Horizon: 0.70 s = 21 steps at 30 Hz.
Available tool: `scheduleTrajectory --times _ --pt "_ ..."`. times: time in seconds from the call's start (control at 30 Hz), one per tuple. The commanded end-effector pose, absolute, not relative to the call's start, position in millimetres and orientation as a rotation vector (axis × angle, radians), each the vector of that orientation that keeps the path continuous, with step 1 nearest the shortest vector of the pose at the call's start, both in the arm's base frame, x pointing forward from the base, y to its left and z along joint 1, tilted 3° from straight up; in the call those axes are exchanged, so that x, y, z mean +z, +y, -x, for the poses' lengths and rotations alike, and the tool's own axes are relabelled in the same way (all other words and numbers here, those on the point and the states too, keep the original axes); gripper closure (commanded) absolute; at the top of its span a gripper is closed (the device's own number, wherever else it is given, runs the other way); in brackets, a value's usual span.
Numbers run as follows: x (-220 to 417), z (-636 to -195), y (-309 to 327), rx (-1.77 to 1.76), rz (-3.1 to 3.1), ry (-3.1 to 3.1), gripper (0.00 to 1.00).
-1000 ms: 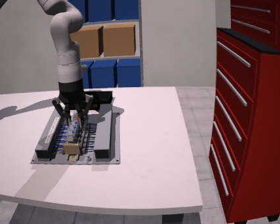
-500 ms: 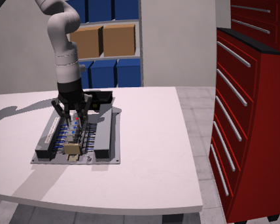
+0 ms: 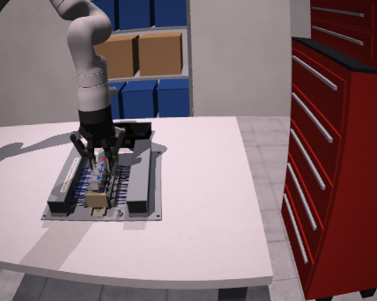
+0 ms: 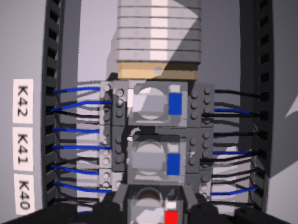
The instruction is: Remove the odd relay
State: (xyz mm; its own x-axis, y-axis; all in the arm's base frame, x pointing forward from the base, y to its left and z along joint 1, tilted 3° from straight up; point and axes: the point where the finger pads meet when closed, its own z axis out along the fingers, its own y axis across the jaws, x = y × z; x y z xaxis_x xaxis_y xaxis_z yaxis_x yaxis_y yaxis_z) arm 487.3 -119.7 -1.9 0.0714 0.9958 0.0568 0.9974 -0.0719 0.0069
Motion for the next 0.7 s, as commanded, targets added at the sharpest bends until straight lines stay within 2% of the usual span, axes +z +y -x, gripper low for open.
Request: scheduleTrajectory --times 0.0,0.67 --pt "-0.9 -488.0 -120.0 -0.071 2.274 -2.117 1.0" --pt "-0.8 -488.7 -120.0 -0.044 2.26 -2.105 1.0"
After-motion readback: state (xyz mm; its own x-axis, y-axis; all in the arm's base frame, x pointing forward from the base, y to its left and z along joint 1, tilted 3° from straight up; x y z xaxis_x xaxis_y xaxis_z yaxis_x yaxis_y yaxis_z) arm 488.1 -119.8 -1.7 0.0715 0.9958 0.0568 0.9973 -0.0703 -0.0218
